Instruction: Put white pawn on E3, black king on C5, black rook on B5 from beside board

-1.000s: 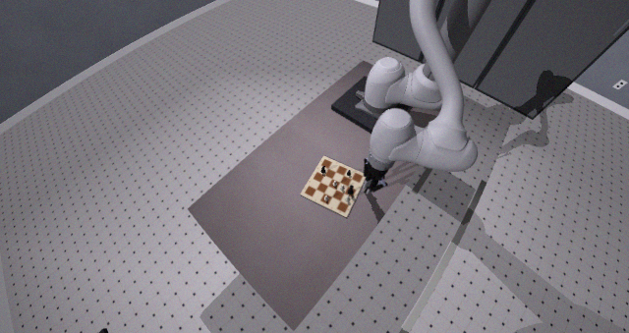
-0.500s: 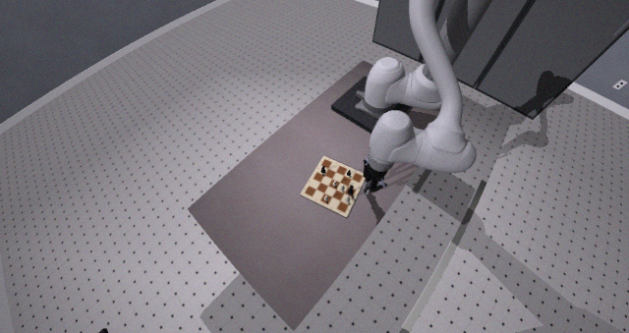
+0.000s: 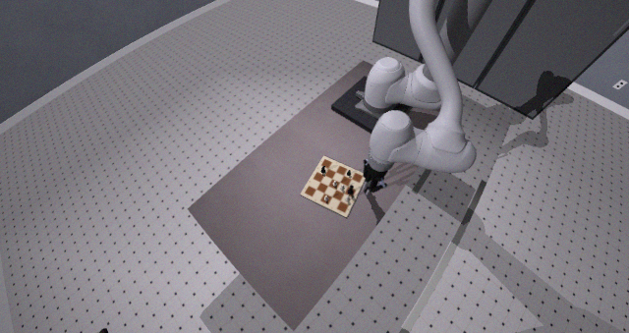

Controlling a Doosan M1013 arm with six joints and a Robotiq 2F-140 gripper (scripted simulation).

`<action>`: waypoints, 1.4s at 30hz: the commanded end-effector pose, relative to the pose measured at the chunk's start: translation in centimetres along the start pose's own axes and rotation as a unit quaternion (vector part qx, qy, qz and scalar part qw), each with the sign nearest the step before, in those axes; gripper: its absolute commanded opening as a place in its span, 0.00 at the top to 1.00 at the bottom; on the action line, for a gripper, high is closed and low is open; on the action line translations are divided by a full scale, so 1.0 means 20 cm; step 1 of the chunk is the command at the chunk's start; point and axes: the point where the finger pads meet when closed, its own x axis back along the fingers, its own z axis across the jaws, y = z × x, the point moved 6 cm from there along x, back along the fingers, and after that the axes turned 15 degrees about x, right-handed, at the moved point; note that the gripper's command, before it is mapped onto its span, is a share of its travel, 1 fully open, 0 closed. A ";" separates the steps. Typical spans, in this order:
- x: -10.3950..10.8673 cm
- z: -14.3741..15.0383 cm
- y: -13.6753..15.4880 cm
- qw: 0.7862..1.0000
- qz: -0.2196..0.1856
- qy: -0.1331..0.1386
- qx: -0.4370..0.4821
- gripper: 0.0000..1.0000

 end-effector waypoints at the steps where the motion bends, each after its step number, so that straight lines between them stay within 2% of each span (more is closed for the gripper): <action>1: 0.00 0.00 0.00 1.000 0.000 0.000 0.000 0.78; 15: 0.00 0.00 0.00 1.000 0.000 0.000 0.000 0.78; 16: 0.00 0.00 0.00 1.000 0.000 0.000 0.000 1.00; 42: 0.00 0.00 0.00 1.000 0.000 0.000 0.000 1.00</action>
